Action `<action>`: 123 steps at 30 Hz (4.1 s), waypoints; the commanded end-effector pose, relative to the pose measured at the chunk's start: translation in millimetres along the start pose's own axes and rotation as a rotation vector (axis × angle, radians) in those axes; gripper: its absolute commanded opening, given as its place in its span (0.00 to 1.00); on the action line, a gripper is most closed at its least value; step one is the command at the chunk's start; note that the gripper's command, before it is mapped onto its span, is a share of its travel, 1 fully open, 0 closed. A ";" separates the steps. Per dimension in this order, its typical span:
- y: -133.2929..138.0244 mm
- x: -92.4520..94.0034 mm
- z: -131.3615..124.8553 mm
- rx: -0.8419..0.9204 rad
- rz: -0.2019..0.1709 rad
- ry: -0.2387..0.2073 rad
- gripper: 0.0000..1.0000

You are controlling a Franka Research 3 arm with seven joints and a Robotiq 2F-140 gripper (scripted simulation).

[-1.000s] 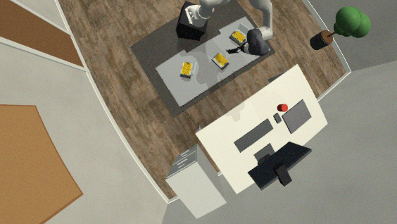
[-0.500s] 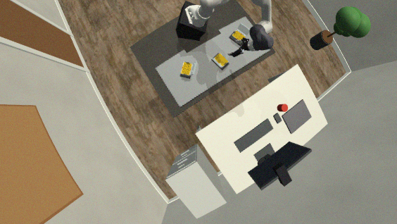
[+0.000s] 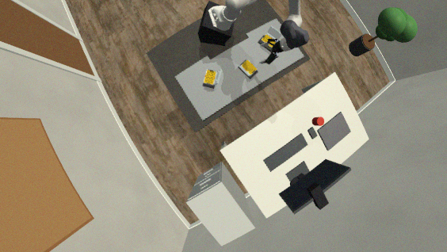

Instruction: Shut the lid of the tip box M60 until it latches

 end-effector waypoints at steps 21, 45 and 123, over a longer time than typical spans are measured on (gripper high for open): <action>-25.1 -4.2 -12.3 0.680 -0.361 0.079 1.00; -31.5 -32.1 -1.6 0.779 -0.418 0.090 1.00; -46.4 -152.4 68.4 0.779 -0.418 0.090 1.00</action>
Point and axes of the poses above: the point where the finger pads meet when closed, its own x axis back along the fingers, its own y axis across the jaws, z = x × y, the point moved 10 cm from there along x, back along the fingers, and after that the axes turned 9 degrees about -x, right-handed, at the moved point
